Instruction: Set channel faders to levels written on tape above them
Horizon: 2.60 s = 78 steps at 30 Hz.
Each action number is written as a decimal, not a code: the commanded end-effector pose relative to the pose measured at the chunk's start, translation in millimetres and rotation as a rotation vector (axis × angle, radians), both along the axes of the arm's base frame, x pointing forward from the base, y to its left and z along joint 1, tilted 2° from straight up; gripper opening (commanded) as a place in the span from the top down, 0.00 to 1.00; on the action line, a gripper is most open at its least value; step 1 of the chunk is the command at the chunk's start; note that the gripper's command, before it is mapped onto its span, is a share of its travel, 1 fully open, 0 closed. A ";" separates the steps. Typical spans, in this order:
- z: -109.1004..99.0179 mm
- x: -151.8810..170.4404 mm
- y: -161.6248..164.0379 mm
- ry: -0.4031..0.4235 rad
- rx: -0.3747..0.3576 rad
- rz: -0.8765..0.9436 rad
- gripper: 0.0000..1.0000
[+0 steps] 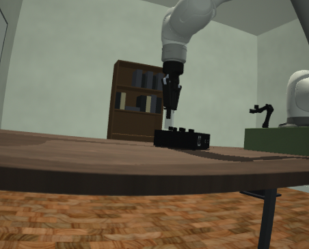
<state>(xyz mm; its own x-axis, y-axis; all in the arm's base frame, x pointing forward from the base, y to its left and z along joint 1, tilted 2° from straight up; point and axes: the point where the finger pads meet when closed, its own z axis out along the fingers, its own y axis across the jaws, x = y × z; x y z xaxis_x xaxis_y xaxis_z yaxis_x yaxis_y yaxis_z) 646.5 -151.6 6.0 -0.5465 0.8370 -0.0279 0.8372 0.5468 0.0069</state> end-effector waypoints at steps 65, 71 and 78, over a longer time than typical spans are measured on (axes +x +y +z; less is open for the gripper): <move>-0.4 -10.4 16.0 0.000 0.000 0.000 1.00; -0.4 -10.3 15.9 0.000 0.000 0.000 1.00; -0.4 -9.4 14.5 0.000 0.000 0.000 1.00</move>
<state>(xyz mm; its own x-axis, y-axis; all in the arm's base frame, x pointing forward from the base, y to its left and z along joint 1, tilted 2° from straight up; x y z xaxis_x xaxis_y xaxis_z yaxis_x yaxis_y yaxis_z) 637.0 -137.0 5.5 -0.5465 0.8370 -0.0279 0.8372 0.5468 0.0069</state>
